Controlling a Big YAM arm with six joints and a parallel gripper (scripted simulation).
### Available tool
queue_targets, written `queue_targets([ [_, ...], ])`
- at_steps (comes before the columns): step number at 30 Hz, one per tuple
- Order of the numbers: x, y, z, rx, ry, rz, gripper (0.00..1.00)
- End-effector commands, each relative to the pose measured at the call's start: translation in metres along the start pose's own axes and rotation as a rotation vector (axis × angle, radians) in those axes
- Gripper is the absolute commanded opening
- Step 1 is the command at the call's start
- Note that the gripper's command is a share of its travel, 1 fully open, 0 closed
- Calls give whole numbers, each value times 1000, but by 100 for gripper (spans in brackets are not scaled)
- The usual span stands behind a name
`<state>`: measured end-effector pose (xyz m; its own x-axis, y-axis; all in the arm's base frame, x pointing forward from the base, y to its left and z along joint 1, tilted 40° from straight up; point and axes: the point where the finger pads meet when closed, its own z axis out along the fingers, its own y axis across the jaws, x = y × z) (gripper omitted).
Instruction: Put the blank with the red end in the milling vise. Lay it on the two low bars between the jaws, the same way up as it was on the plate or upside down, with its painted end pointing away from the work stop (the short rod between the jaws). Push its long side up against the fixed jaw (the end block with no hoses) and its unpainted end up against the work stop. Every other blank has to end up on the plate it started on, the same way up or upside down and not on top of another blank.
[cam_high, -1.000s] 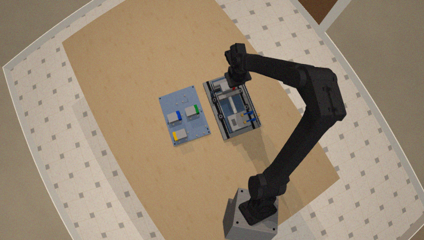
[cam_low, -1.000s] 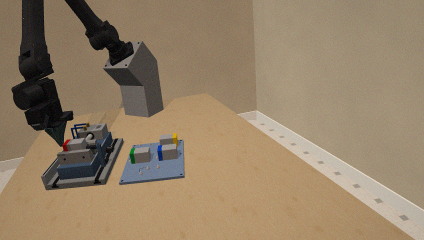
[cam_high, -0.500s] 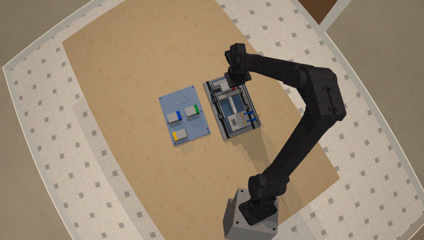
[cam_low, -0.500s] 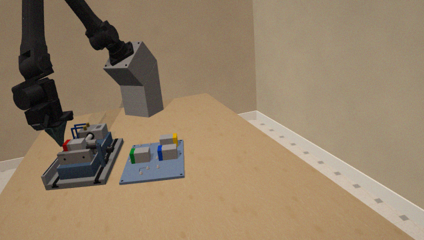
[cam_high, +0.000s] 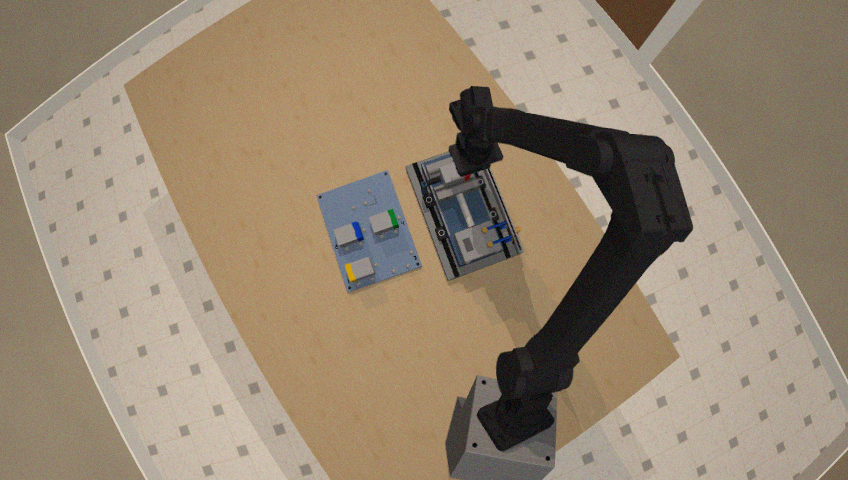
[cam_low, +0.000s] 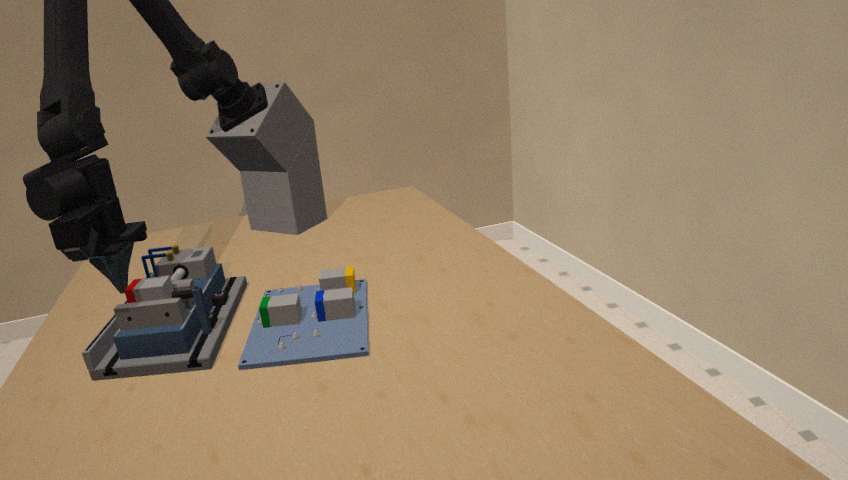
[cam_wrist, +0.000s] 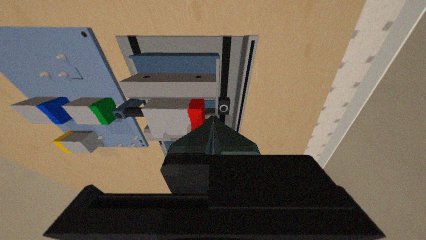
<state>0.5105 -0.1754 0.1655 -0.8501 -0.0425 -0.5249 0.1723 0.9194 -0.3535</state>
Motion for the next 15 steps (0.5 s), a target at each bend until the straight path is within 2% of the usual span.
queue_targets([
  [1, -16, -7, 2, 10, -31, 11, 0],
  [15, -15, 4, 1, 2, -30, 6, 0],
])
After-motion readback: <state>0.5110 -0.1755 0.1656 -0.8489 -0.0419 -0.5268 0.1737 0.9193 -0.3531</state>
